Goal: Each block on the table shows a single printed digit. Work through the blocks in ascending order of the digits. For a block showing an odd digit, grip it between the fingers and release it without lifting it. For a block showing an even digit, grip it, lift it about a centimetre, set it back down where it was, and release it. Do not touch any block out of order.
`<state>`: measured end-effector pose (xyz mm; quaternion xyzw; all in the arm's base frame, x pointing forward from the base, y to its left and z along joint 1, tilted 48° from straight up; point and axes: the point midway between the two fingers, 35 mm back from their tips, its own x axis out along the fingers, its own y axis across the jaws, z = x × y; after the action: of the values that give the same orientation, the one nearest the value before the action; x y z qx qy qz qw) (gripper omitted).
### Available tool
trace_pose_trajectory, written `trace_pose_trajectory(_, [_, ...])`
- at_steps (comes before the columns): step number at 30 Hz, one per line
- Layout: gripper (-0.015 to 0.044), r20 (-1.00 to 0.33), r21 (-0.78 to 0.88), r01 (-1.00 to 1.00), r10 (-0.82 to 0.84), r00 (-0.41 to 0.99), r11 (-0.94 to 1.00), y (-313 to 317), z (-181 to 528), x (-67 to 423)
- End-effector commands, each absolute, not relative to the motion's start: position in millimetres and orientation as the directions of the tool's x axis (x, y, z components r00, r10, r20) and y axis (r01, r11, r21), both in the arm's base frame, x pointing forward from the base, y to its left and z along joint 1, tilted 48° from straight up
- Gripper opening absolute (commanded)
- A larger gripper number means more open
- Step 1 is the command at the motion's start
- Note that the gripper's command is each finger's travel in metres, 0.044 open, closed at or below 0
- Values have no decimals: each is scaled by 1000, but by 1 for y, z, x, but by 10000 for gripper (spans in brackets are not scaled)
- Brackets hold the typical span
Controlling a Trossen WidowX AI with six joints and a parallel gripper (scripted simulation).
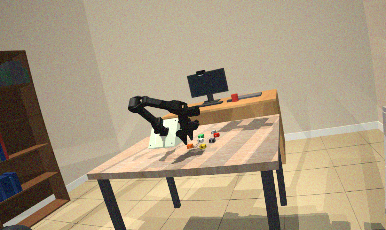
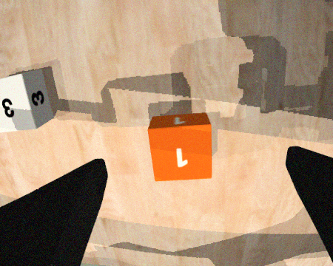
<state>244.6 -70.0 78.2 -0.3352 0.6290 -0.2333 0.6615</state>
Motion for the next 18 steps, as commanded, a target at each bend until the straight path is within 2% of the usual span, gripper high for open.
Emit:
trace_pose_trajectory(1, [400,-672,-740,-119,-734,97,662,-75,74,244])
trace_pose_trajectory(15, [400,-670,-742,-118,-736,97,660,-90,62,245])
trace_pose_trajectory(18, [321,-670,-742,-118,-736,97,660,-90,62,245])
